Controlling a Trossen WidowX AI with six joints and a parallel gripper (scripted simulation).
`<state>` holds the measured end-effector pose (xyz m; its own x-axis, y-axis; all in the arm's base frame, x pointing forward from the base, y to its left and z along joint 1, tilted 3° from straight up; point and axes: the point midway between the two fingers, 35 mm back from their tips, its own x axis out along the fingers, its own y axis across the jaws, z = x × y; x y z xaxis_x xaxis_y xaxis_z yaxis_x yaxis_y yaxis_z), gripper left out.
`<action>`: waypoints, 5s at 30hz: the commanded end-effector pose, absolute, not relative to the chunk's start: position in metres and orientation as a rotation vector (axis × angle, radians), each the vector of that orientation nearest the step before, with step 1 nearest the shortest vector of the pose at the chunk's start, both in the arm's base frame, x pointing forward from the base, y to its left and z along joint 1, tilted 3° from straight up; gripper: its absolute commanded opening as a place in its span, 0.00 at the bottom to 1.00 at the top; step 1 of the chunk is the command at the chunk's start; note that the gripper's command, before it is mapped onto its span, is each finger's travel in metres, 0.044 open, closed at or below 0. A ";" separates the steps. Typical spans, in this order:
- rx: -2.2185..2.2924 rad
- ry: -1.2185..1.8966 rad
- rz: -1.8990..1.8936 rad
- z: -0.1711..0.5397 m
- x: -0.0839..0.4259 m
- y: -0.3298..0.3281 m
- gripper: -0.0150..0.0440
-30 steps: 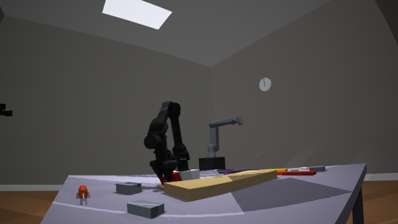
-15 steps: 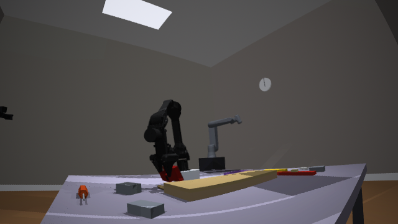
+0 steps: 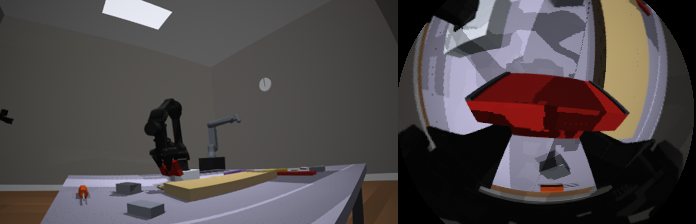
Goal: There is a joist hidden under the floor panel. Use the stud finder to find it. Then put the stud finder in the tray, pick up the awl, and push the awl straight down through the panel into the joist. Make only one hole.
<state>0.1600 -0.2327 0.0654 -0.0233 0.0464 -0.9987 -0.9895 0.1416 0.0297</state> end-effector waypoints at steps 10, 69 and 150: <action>-1.105 1.312 1.113 0.067 0.161 -0.231 0.25; -1.355 1.603 0.940 0.060 0.162 -0.221 0.25; -1.738 2.033 0.539 0.048 0.164 -0.208 0.25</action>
